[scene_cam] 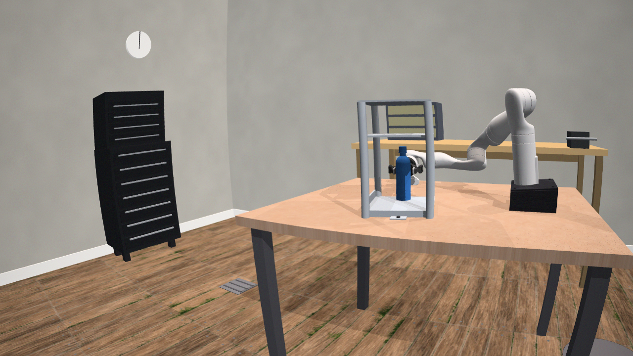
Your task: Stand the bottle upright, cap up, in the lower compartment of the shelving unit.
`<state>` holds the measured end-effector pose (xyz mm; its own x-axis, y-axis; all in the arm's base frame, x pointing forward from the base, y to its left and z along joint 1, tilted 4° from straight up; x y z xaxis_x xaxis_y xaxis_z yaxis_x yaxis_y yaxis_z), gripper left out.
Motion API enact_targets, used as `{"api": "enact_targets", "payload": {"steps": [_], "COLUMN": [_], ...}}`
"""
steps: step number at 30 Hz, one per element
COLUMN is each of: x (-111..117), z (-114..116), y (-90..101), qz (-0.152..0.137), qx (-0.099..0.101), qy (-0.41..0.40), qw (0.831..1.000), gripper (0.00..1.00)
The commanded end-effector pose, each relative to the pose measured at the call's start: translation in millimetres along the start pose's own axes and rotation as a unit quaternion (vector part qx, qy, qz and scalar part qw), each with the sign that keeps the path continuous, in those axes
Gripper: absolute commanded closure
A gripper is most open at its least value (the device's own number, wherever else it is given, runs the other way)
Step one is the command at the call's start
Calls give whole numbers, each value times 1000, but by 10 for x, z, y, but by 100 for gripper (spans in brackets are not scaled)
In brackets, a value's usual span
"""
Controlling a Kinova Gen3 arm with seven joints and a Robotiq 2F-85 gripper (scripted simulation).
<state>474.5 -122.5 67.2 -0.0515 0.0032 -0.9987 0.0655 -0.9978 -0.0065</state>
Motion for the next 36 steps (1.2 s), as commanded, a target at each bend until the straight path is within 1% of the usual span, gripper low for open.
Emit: {"api": "enact_targets", "payload": {"steps": [1,12,20,22,23,25,36], "x": [-21,-20,-20,-20,-21,-21,-24], "z": [7,5,19,19,4,30,18], "y": [20,31,128,128,149,196,506], "qz": [0,0,0,0,0,0,0], "qx": [-2,-2,-5,-5,-2,-8,-10], "qy": [6,6,6,6,6,6,7], "qw": [1000,1000,1000,1000,1000,1000,1000], "gripper": [27,27,27,27,27,27,27]}}
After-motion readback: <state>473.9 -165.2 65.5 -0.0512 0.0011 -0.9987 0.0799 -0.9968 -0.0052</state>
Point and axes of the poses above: the point where the finger pads meet when closed, its own y axis back along the fingers, its own z axis across the jaws, x = y × z, the point moved 10 cm from there along y, back along the fingers, and after that the axes turned 7 degrees about -y, right-handed, at the moved point
